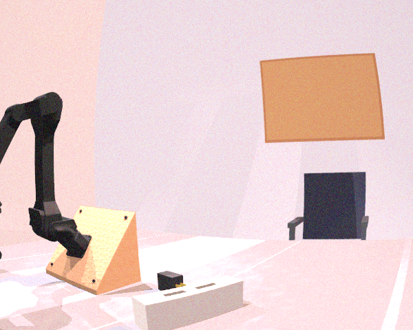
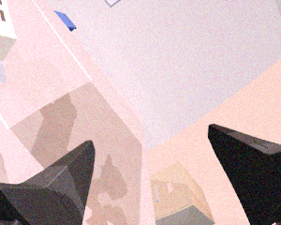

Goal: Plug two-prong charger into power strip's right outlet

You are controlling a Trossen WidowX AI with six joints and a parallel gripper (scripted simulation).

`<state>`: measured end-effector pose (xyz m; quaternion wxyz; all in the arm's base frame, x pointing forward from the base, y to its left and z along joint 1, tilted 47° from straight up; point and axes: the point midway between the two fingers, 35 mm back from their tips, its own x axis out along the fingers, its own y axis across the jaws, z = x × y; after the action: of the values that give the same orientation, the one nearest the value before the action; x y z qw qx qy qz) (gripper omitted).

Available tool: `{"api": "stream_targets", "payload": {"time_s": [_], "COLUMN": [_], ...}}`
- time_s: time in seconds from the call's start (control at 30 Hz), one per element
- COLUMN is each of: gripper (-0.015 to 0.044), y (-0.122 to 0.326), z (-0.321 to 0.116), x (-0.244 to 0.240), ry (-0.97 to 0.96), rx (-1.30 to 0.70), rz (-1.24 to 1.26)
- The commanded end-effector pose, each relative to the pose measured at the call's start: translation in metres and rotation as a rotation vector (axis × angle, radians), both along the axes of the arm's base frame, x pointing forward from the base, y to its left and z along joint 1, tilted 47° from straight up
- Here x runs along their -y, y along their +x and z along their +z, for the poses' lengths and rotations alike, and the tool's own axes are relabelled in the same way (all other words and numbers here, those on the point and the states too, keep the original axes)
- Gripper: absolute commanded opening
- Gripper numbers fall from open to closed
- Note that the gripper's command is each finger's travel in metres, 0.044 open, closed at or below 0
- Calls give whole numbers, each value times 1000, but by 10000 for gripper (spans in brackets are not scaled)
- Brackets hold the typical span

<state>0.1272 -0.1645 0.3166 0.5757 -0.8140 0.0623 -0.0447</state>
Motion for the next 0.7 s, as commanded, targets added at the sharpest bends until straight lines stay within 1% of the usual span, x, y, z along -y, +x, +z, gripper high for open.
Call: {"api": "stream_targets", "payload": {"time_s": [0.0, 0.03, 0.17, 0.67], "gripper": [426, 440, 440, 440], "y": [0, 1, 5, 34], "z": [0, 0, 1, -3], "x": [0, 0, 4, 25], "ry": [2, 7, 65, 408], "rx": [1, 2, 20, 85], "rz": [0, 1, 6, 32]}}
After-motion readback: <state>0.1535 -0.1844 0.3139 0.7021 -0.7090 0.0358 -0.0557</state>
